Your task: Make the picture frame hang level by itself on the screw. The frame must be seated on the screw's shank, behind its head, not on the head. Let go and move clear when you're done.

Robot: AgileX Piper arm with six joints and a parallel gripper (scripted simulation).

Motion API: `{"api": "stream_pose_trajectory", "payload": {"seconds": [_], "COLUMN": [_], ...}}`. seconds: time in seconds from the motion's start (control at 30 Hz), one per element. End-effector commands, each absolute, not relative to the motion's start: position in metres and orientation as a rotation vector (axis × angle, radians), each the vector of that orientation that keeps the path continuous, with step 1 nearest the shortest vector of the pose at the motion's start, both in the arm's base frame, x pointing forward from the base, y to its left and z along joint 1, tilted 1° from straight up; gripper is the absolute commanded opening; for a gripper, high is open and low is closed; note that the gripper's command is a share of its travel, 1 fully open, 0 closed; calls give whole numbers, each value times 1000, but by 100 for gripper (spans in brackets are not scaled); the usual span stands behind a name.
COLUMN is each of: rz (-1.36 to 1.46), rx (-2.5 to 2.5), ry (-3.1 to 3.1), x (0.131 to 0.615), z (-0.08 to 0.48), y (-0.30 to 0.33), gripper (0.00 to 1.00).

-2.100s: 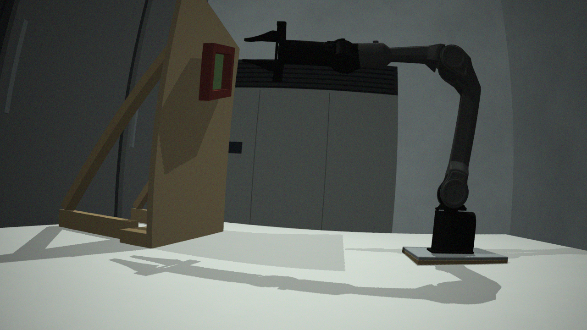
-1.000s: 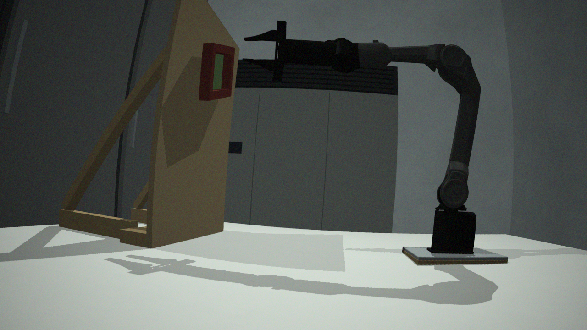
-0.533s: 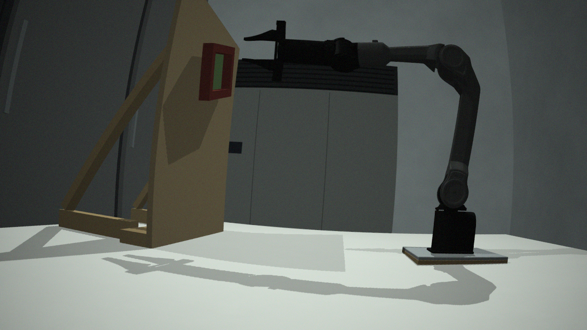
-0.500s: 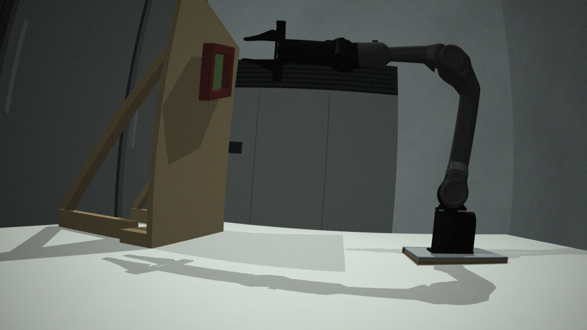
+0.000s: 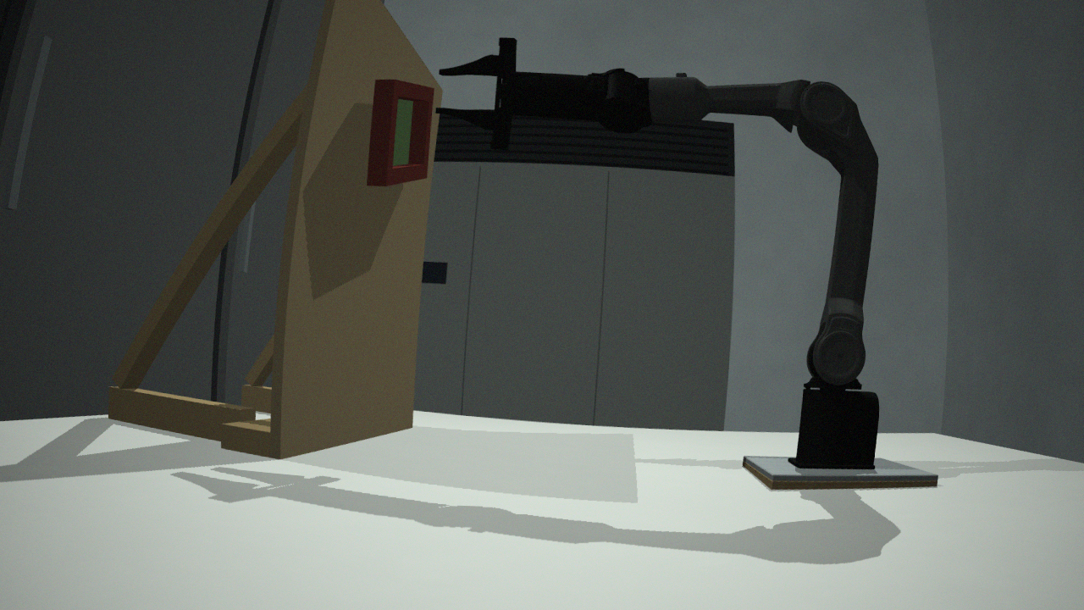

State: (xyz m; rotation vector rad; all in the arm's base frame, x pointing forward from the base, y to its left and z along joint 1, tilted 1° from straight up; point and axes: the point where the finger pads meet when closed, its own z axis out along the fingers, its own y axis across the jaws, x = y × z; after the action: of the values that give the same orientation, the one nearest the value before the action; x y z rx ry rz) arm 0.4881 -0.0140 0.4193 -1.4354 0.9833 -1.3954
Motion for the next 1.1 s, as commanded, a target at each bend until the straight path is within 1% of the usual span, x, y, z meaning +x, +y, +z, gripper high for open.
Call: {"api": "stream_pose_trajectory", "payload": {"seconds": [0.0, 1.07], "rz": [-1396, -1396], "rx": [-1435, -1435], "ry": [982, 982], "x": [490, 536], "z": [420, 421], "y": [-14, -11], "gripper": [63, 63]}}
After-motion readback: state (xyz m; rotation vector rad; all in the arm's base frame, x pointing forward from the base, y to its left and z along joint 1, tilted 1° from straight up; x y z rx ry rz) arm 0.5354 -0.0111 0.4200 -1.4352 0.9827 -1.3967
